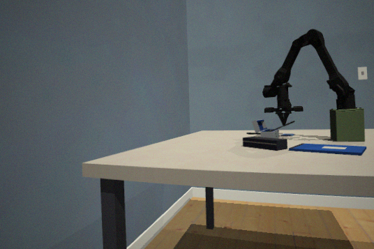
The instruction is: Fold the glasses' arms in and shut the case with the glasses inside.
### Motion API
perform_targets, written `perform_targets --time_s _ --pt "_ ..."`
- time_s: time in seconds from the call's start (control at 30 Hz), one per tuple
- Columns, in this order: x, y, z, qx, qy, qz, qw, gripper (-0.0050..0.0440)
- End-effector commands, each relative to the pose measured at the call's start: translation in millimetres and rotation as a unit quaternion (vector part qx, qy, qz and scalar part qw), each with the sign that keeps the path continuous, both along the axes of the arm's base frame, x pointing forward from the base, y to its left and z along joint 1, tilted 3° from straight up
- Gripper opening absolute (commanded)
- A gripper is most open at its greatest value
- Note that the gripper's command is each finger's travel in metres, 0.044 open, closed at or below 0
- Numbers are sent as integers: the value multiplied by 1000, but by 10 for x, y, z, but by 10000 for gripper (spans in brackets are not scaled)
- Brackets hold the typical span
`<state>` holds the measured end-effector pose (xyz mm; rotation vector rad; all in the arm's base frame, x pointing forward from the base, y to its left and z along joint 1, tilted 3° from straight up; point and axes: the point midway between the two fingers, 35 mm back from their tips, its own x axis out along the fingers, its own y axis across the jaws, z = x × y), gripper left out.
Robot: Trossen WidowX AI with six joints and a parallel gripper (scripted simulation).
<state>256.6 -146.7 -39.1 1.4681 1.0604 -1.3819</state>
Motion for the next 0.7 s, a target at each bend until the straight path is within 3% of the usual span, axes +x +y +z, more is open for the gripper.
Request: perform_targets --time_s 0.0,0.67 --pt "14 0 -52 -1 -4 -3 1000 0" --pt "50 114 -54 -1 -4 -3 1000 0"
